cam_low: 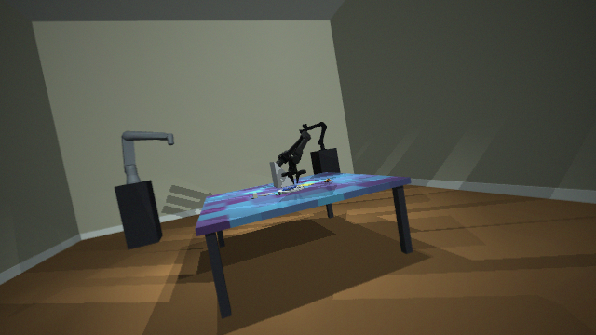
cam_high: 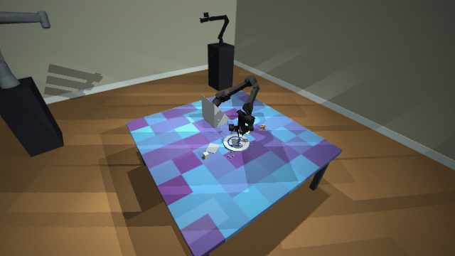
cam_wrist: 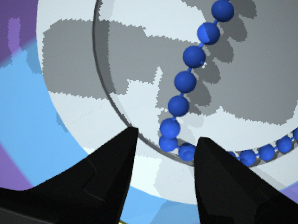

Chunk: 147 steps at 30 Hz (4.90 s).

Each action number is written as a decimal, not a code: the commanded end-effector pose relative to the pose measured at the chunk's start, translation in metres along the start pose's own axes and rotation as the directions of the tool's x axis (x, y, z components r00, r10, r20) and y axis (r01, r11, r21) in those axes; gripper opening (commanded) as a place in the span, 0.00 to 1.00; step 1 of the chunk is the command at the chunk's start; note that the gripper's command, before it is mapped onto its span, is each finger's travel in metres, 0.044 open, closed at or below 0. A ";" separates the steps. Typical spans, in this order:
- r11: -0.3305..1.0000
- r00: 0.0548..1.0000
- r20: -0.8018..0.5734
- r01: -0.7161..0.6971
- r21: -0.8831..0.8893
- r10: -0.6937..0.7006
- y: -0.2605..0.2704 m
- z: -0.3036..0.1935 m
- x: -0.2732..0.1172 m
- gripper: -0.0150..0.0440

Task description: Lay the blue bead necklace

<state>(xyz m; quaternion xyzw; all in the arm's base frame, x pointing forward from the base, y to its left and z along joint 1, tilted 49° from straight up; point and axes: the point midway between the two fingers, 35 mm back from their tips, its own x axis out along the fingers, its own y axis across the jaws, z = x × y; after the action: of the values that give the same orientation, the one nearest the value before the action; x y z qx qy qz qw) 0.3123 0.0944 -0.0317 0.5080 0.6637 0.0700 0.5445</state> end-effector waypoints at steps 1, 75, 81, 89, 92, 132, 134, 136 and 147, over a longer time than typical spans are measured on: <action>1.000 1.000 -0.008 0.004 0.011 -0.004 -0.002 -0.002 0.009 0.46; 1.000 1.000 -0.014 0.004 0.016 -0.003 0.007 -0.010 0.023 0.25; 1.000 1.000 -0.013 -0.001 0.012 0.002 0.008 -0.009 0.019 0.52; 1.000 1.000 -0.013 0.000 0.013 0.000 0.008 -0.010 0.018 0.88; 1.000 1.000 -0.014 0.001 0.019 -0.001 0.007 -0.010 0.018 1.00; 0.918 1.000 -0.012 0.009 0.397 -0.005 0.003 0.002 -0.006 0.46; 0.918 1.000 -0.012 0.009 0.398 -0.004 0.003 0.002 -0.001 0.46; 0.922 1.000 -0.001 0.003 0.386 -0.003 0.004 0.004 -0.010 0.46; 0.920 1.000 -0.006 0.006 0.391 -0.004 0.004 0.004 0.004 0.46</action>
<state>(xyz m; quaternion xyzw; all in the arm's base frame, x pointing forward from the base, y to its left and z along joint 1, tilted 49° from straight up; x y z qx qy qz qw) 0.3191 0.0922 -0.0284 0.6048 0.6642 -0.0610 0.4352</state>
